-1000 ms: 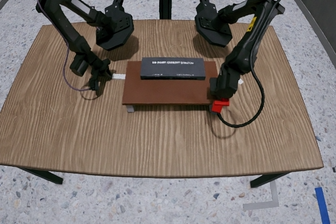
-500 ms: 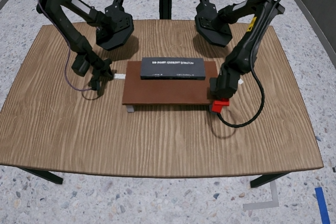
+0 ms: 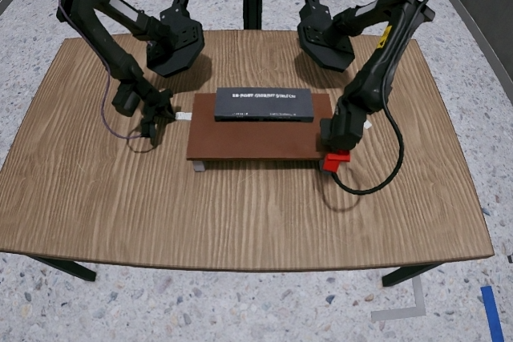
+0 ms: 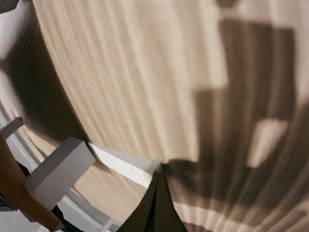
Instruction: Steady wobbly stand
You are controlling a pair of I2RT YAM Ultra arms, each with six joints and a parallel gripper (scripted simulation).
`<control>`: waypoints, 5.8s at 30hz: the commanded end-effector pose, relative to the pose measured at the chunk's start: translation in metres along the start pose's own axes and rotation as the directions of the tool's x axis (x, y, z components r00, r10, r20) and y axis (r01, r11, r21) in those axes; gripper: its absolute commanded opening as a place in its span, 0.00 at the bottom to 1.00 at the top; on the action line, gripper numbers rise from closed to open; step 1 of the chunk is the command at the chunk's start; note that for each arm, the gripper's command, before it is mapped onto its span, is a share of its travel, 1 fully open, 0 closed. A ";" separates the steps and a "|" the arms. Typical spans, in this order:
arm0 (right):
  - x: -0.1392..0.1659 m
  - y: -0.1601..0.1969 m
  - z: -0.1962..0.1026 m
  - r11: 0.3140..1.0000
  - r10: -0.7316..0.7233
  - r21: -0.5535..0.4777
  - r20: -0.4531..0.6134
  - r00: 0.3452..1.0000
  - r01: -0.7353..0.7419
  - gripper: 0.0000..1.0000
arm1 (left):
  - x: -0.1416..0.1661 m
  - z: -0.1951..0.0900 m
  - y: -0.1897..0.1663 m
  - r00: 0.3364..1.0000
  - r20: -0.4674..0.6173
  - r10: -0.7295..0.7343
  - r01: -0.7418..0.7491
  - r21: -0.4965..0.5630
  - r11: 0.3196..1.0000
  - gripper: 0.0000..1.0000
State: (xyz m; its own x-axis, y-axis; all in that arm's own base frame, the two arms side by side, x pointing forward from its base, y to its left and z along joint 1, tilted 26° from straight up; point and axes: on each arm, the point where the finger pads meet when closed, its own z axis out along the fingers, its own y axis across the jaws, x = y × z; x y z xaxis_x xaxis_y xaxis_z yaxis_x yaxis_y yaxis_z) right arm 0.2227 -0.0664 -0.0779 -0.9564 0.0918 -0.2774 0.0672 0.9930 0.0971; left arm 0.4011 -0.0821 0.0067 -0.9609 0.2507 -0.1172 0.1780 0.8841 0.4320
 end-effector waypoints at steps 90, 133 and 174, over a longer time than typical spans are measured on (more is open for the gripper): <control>-0.008 0.039 0.004 1.000 -0.026 -0.017 0.024 0.999 0.026 0.00 | -0.011 -0.004 -0.009 0.999 0.033 0.004 -0.005 0.015 1.000 0.00; -0.021 0.047 -0.049 1.000 -0.022 -0.009 0.051 0.998 0.023 0.00 | -0.013 -0.034 -0.001 0.998 0.055 -0.014 0.013 0.011 1.000 0.00; -0.115 0.049 -0.098 0.997 -0.072 0.062 0.341 0.937 0.055 0.00 | -0.042 -0.080 0.039 0.942 0.273 -0.193 0.149 0.172 0.974 0.00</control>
State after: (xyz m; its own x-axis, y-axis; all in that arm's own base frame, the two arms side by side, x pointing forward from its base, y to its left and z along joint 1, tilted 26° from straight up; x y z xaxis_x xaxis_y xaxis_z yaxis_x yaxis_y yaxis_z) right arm 0.2744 -0.0339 0.0174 -0.8783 0.0645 -0.4737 0.0474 0.9977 0.0479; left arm 0.4260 -0.0883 0.0872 -0.9096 0.1827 -0.3732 0.0699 0.9526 0.2960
